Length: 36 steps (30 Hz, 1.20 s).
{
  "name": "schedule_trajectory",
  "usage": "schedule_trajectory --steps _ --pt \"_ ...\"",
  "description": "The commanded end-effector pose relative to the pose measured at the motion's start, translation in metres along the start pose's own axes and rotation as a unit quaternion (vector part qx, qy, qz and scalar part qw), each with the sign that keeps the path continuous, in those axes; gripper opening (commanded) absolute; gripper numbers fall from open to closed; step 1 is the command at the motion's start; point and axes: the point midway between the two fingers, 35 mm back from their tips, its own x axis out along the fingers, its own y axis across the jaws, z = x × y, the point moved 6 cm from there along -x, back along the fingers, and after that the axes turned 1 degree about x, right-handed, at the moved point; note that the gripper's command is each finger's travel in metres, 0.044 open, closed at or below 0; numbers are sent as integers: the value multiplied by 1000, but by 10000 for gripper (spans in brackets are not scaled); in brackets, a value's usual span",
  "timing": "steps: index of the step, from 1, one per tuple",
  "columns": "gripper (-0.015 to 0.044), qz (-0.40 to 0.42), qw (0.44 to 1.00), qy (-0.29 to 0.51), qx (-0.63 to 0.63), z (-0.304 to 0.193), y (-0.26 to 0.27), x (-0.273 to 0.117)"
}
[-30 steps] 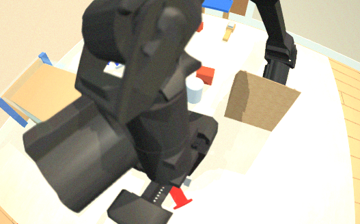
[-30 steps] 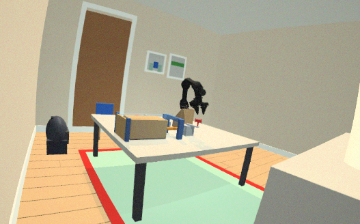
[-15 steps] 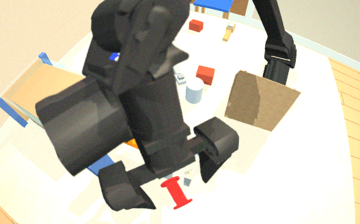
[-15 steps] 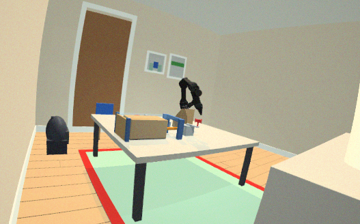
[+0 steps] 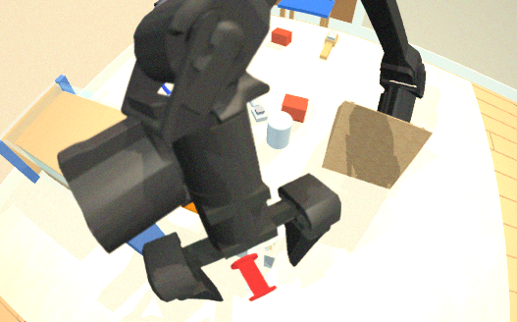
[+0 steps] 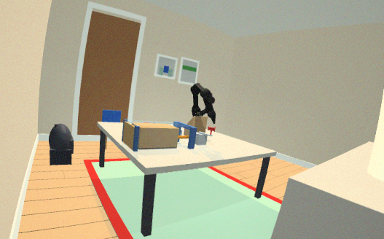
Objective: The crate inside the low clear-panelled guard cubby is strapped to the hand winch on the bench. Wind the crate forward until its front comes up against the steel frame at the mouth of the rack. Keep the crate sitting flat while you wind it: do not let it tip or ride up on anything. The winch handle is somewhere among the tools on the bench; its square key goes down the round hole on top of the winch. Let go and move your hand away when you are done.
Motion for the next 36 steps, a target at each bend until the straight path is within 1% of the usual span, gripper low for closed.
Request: schedule_trajectory --steps 1,36 --pt "440 -8 1000 -3 2 5 -2 12" --pt "440 -7 1000 -6 3 29 -5 62"
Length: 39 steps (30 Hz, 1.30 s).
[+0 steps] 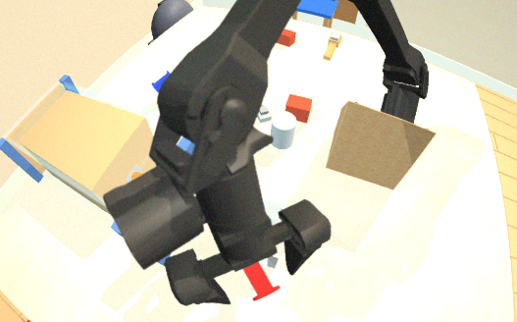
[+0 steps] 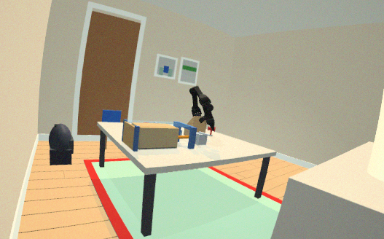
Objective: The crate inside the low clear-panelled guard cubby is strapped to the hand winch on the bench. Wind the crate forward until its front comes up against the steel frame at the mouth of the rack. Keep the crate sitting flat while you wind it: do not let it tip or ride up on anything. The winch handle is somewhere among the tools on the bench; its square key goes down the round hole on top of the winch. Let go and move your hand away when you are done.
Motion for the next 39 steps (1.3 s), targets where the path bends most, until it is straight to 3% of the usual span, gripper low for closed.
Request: schedule_trajectory --steps 1,13,30,39 --pt "440 -9 1000 -4 -1 5 -4 10" --pt "440 -9 1000 -4 -1 5 -4 10" --pt "0 -5 1000 -1 1 3 -2 8" --pt "0 -9 1000 -4 -1 5 -4 11"
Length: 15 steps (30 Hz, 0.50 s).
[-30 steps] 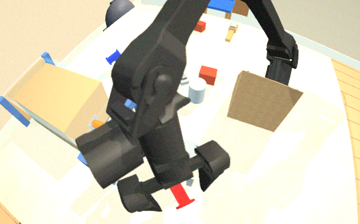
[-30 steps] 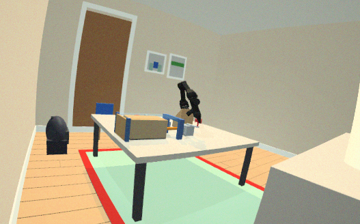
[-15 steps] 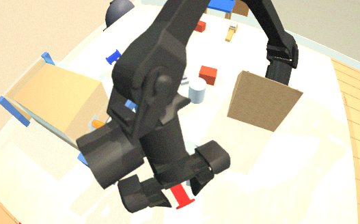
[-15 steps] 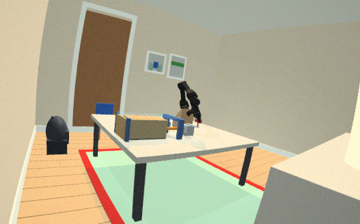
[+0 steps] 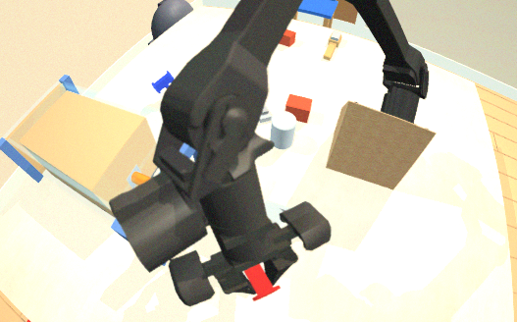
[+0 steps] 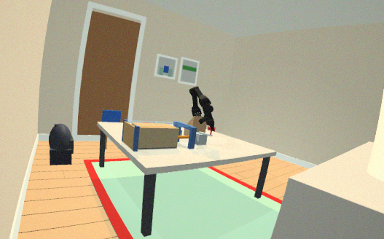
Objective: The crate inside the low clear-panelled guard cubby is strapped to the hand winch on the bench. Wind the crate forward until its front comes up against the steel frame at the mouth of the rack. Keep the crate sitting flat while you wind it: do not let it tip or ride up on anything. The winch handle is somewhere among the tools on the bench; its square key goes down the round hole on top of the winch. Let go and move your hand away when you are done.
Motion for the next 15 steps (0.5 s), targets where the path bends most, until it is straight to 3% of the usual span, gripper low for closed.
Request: schedule_trajectory --steps 1,15 --pt "0 -4 1000 -3 -2 2 -2 3" --pt "0 -4 1000 -3 -2 -1 -7 5"
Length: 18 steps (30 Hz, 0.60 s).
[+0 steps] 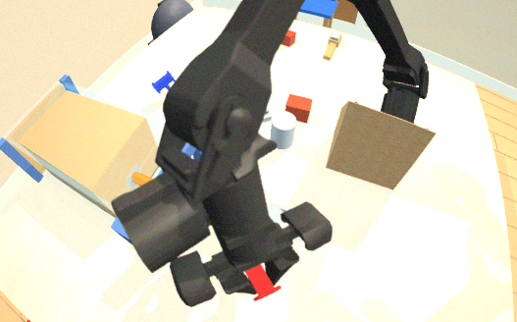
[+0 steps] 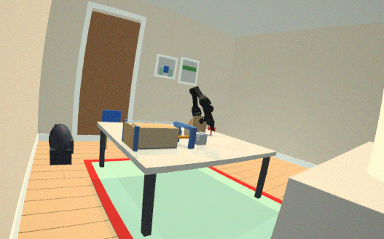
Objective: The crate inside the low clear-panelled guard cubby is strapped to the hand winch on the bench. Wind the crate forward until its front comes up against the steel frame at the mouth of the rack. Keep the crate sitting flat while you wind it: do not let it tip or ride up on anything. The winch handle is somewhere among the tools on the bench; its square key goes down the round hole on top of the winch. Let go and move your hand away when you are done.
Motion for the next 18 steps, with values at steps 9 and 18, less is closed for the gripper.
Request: schedule_trajectory --steps 9,18 --pt "0 -7 1000 -1 0 -4 -14 6" --pt "0 -7 1000 0 -1 -7 -26 7"
